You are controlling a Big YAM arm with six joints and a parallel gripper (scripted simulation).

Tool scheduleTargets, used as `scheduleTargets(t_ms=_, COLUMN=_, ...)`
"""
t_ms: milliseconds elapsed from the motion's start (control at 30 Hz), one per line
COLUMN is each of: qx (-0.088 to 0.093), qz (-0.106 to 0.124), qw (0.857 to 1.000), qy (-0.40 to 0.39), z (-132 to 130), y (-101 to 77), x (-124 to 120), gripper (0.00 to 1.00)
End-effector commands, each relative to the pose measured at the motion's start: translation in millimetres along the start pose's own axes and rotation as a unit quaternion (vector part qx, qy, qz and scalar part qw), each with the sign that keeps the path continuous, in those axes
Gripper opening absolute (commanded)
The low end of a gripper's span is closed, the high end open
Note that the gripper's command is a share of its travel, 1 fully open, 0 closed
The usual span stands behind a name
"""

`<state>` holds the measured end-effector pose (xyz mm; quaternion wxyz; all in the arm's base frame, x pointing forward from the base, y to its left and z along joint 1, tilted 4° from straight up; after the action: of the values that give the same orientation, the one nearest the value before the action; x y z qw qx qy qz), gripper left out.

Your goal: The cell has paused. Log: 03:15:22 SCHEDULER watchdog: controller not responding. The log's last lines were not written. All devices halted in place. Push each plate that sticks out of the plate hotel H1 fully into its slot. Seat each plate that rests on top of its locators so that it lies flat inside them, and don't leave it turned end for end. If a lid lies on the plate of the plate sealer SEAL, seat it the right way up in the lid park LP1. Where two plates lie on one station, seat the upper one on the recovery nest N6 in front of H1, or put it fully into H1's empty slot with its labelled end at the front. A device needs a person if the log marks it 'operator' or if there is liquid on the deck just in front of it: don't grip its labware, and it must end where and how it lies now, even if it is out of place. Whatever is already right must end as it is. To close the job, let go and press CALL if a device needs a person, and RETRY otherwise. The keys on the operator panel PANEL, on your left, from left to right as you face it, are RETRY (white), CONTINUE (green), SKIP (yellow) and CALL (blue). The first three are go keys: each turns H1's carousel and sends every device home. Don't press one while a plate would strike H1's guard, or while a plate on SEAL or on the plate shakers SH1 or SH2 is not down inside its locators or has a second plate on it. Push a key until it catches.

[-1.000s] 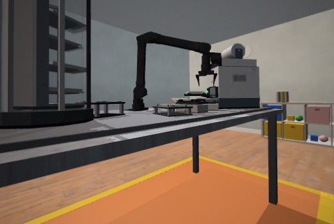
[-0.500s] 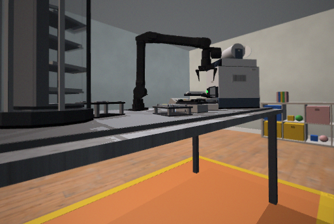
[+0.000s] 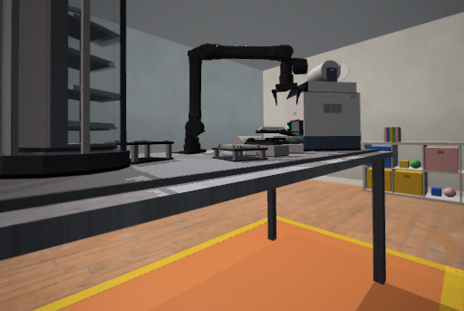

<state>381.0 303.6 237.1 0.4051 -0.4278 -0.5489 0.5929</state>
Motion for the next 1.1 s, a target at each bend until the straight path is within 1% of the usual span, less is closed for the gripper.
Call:
scheduleTargets(t_ms=0, qx=-0.027, qz=-0.011, qw=1.000, qy=0.001, z=-7, y=-35.7, x=9, gripper=1.00)
scheduleTargets(t_ms=100, qx=-0.027, qz=-0.011, qw=1.000, qy=0.002, z=-8, y=-37.5, x=7, gripper=1.00)
scheduleTargets(t_ms=133, qx=-0.006, qz=-0.003, qw=1.000, qy=0.016, z=10, y=-21.4, x=6, gripper=1.00)
scheduleTargets(t_ms=233, qx=-0.012, qz=-0.006, qw=0.998, qy=0.067, z=15, y=-21.3, x=14, gripper=1.00)
scheduleTargets(t_ms=300, qx=-0.012, qz=-0.006, qw=0.998, qy=0.067, z=15, y=-21.3, x=14, gripper=1.00)
scheduleTargets(t_ms=333, qx=-0.002, qz=-0.001, qw=0.997, qy=0.083, z=14, y=-10.2, x=18, gripper=1.00)
scheduleTargets(t_ms=400, qx=-0.014, qz=-0.008, qw=0.993, qy=0.117, z=20, y=-20.3, x=22, gripper=1.00)
scheduleTargets(t_ms=500, qx=-0.015, qz=-0.010, qw=0.986, qy=0.166, z=27, y=-21.0, x=28, gripper=1.00)
scheduleTargets(t_ms=633, qx=-0.014, qz=-0.010, qw=0.973, qy=0.231, z=37, y=-20.8, x=37, gripper=1.00)
scheduleTargets(t_ms=800, qx=-0.011, qz=-0.010, qw=0.950, qy=0.311, z=48, y=-17.9, x=49, gripper=1.00)
scheduleTargets(t_ms=867, qx=-0.011, qz=-0.010, qw=0.950, qy=0.311, z=48, y=-17.9, x=49, gripper=1.00)
scheduleTargets(t_ms=900, qx=-0.003, qz=-0.001, qw=0.945, qy=0.327, z=47, y=-7.3, x=54, gripper=1.00)
scheduleTargets(t_ms=967, qx=-0.011, qz=-0.011, qw=0.933, qy=0.359, z=56, y=-19.4, x=56, gripper=1.00)
scheduleTargets(t_ms=1067, qx=-0.010, qz=-0.013, qw=0.914, qy=0.405, z=63, y=-20.3, x=63, gripper=1.00)
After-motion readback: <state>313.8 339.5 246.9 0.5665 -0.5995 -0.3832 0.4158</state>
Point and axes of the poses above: the point where the finger pads meet when closed, its own y axis out along the fingers, its own z axis across the jaws, x = y × z, the point moved 2 cm from there along -y, back along the fingers, and after that the axes turned 11 degrees about y, right-handed, at the moved point
